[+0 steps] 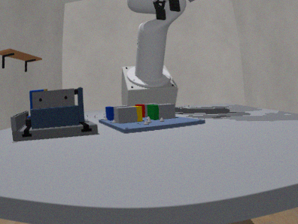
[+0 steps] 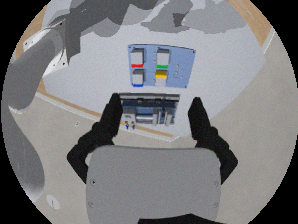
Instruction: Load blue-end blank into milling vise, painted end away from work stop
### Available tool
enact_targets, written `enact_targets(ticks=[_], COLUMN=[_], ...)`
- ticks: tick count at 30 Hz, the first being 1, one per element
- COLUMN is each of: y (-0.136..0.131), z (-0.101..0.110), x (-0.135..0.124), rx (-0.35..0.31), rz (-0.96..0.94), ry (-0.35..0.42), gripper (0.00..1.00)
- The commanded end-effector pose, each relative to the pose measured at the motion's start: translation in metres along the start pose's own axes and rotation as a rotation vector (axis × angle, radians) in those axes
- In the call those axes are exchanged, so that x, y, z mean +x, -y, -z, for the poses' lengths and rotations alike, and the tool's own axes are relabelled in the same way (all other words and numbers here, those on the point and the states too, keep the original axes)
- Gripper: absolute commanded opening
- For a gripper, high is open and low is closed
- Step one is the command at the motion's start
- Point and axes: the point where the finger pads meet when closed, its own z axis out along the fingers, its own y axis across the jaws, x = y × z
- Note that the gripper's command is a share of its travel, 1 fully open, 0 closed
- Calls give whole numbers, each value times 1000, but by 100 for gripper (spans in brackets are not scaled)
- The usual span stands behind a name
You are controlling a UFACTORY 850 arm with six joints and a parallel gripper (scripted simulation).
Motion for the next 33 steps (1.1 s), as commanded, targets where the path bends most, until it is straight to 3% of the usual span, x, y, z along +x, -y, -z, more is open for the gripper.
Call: enact_targets(ticks=[1,18,28,33], y=[-1,-1,-1,-1], z=[1,1,-59,-59], x=[0,0,-2,-2], rx=[-1,-1,-1,-1], rz=[0,0,0,0], ry=[0,0,0,0], gripper=[100,100,100,100])
